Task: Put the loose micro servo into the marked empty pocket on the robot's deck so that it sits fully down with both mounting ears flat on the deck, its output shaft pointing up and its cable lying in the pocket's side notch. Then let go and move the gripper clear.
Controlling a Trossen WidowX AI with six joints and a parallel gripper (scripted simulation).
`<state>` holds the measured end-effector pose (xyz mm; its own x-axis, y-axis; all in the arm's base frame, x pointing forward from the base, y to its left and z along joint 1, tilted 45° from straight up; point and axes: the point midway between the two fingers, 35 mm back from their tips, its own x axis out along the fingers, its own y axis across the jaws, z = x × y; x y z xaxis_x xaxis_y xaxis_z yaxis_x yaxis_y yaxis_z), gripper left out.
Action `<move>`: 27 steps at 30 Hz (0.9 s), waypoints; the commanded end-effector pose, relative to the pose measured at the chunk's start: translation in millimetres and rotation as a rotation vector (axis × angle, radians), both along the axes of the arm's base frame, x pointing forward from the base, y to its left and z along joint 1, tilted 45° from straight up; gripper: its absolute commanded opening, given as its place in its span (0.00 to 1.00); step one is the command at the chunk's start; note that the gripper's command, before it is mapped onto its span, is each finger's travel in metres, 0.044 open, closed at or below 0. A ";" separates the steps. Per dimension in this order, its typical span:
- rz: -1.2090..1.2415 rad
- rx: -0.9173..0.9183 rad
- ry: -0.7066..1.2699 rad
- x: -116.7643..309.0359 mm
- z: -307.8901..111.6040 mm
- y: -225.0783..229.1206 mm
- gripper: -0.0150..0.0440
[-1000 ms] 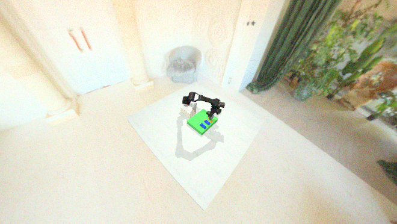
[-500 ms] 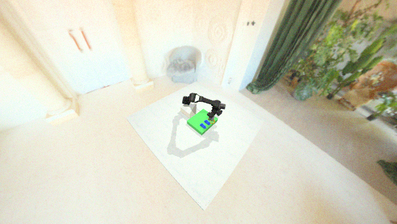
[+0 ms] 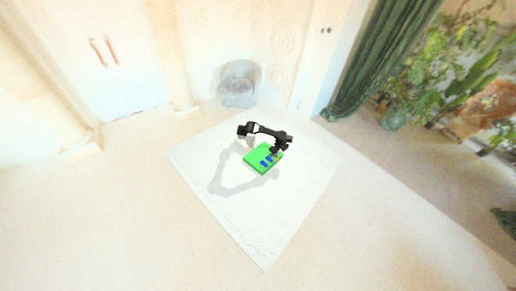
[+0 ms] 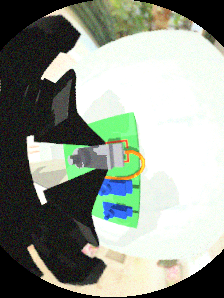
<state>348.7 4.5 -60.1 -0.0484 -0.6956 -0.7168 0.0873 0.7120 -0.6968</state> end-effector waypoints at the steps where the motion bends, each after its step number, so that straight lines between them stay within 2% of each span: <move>1: 0.008 -0.003 0.001 0.2 -1.1 -0.6 0.25; 27: 0.008 -0.005 0.001 -1.0 -19.5 -19.0 0.25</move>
